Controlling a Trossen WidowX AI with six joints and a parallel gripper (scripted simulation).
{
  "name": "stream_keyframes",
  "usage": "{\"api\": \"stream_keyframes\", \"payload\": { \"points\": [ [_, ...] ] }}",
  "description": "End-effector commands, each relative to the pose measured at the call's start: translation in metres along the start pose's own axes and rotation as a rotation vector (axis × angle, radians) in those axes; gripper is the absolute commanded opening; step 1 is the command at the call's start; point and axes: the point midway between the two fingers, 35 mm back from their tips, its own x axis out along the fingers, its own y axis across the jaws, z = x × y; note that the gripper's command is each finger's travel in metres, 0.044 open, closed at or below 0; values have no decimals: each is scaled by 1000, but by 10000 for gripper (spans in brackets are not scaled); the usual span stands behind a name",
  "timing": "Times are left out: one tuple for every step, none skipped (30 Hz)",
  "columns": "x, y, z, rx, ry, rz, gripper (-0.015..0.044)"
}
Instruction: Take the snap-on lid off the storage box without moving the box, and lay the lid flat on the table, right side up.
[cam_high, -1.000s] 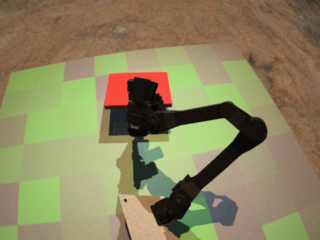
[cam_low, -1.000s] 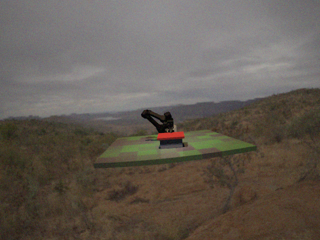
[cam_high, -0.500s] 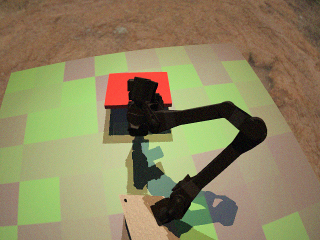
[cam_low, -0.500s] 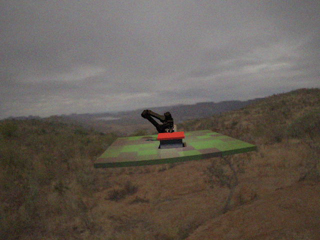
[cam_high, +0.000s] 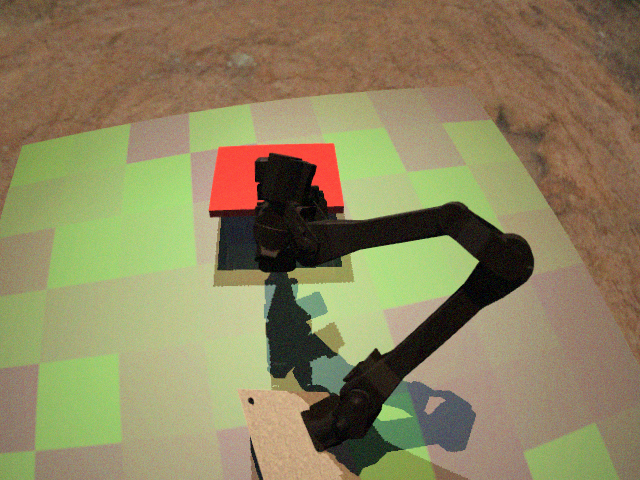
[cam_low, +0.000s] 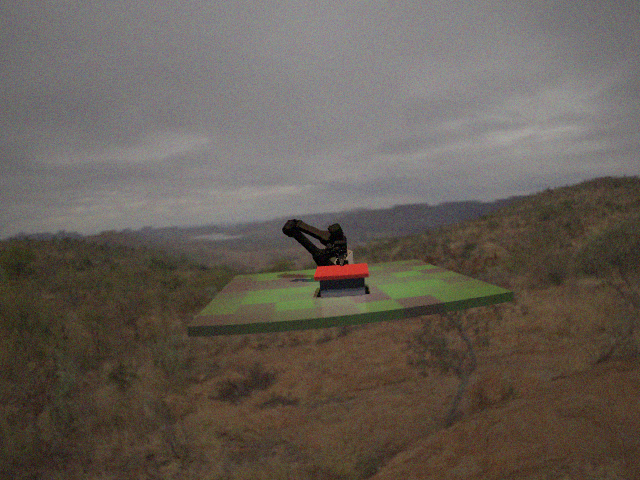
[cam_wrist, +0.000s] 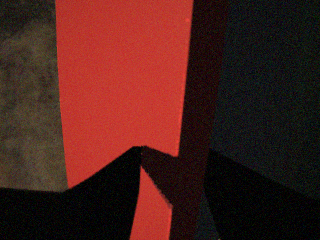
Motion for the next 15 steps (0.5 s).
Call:
{"api": "stream_keyframes", "payload": {
  "points": [
    [1, 0, 0, -2, 1, 0, 0],
    [1, 1, 0, -2, 1, 0, 0],
    [1, 1, 0, -2, 1, 0, 0],
    [1, 1, 0, -2, 1, 0, 0],
    [1, 1, 0, -2, 1, 0, 0],
    [1, 1, 0, -2, 1, 0, 0],
    [0, 1, 0, -1, 2, 1, 0],
    [-1, 2, 0, -1, 3, 1, 0],
    [-2, 3, 0, -1, 3, 1, 0],
    [-3, 4, 0, -1, 3, 1, 0],
    [-3, 5, 0, -1, 3, 1, 0],
    [-4, 6, 0, -1, 4, 1, 0],
    [-5, 7, 0, -1, 4, 1, 0],
    [-6, 8, 0, -1, 4, 1, 0],
    [-6, 9, 0, -1, 4, 1, 0]
  ]
}}
